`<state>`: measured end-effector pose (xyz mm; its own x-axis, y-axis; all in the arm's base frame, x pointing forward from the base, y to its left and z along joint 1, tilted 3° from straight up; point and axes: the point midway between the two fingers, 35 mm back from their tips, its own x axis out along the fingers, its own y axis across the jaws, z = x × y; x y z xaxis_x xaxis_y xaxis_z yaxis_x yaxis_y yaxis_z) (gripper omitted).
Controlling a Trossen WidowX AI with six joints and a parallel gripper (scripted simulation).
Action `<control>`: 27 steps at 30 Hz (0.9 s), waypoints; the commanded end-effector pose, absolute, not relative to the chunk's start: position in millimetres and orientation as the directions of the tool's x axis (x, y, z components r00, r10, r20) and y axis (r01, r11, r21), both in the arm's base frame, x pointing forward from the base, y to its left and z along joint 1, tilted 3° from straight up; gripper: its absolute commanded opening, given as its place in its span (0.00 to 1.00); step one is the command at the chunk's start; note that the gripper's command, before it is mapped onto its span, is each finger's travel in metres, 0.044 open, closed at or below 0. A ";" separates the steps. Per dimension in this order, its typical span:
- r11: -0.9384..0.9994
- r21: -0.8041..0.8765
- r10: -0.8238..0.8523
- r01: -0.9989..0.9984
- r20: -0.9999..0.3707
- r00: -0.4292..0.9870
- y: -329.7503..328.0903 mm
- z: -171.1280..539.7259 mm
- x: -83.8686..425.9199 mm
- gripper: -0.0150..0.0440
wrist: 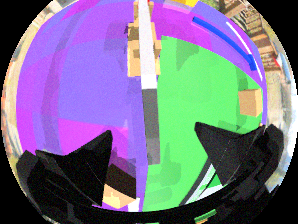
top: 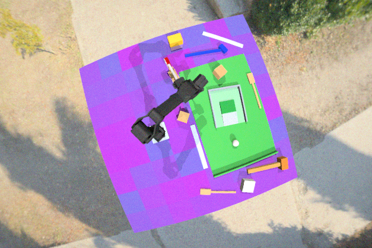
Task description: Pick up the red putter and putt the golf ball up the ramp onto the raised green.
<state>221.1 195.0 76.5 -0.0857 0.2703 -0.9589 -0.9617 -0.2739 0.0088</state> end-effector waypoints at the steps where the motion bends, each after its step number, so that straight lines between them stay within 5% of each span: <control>1: -0.269 0.025 0.268 -0.963 -0.958 -0.100 194.7 64.1 218.1 1.00; 22: -0.269 0.025 0.268 -0.963 -0.958 -0.100 195.1 40.7 217.3 1.00; 27: -0.274 0.017 0.266 -0.962 -0.959 -0.093 194.8 44.4 218.9 0.78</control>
<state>218.6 194.7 43.4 -0.0939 0.2653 -0.9596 -0.9616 -0.2740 0.0184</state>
